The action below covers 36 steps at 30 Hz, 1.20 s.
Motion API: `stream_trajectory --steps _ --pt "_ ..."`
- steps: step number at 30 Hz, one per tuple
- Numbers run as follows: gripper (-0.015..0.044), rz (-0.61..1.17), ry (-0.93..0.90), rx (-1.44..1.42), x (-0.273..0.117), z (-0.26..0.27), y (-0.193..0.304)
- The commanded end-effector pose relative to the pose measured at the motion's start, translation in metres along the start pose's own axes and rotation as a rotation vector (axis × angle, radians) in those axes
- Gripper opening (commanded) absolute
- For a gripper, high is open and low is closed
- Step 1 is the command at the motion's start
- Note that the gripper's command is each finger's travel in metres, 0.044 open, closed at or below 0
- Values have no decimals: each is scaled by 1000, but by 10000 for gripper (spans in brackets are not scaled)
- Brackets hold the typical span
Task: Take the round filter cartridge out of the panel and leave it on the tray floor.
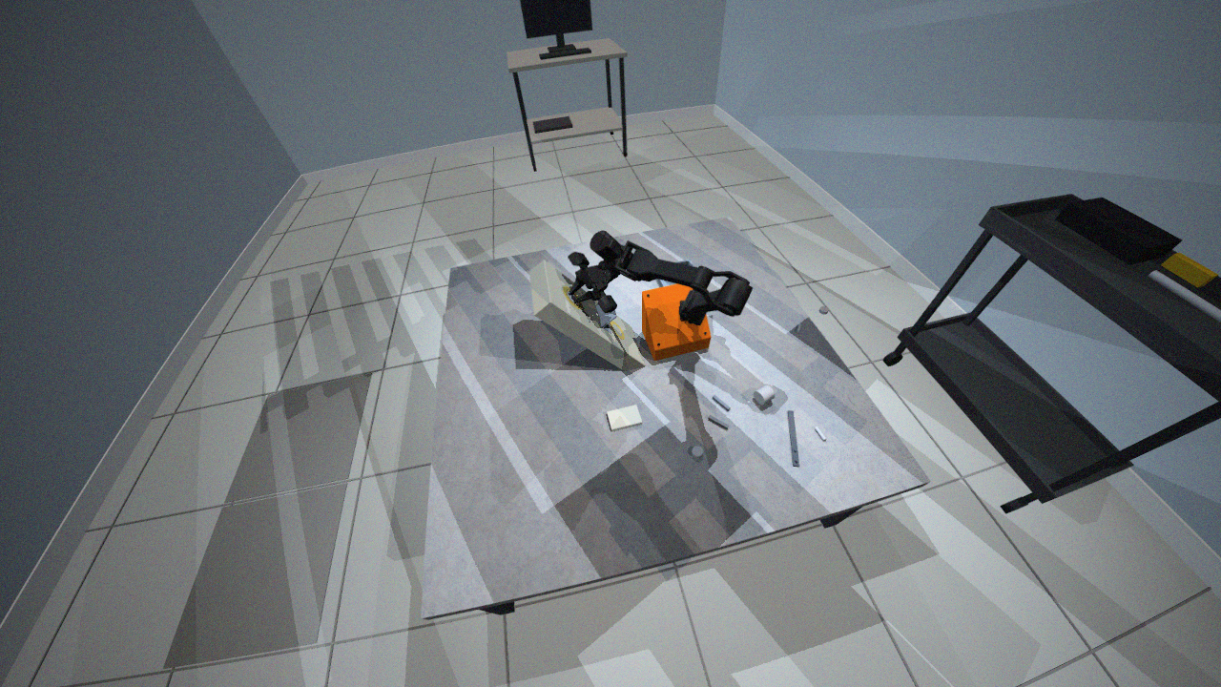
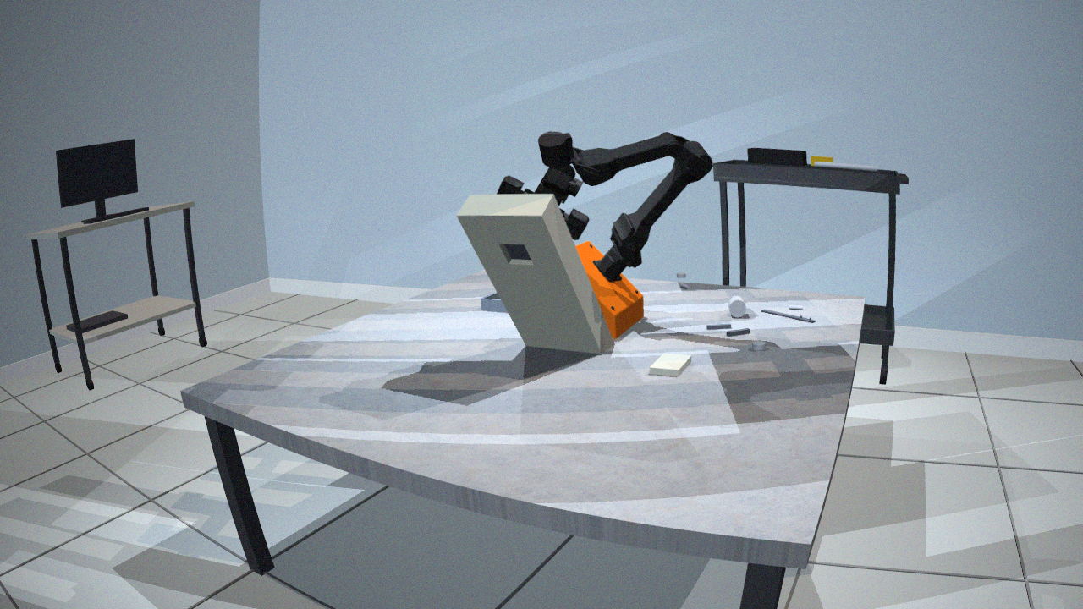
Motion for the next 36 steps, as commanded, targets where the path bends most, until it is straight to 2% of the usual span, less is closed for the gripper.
stream_trajectory --steps 1,9,26,36 --pt "0 13 -7 -20 10 1 -1" --pt "0 13 -7 -20 10 1 -1" --pt "0 19 -9 -18 -69 0 -1" --pt "0 18 -8 -18 -72 2 0"
Point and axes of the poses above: the point midway between the two fingers, 35 mm back from their tips, its own x axis out along the fingers, its own z axis across the jaws, y = z × x, the point moved 8 cm from there along -x, back along the fingers, and after that the axes turned 13 degrees about -x, right-handed, at the moved point
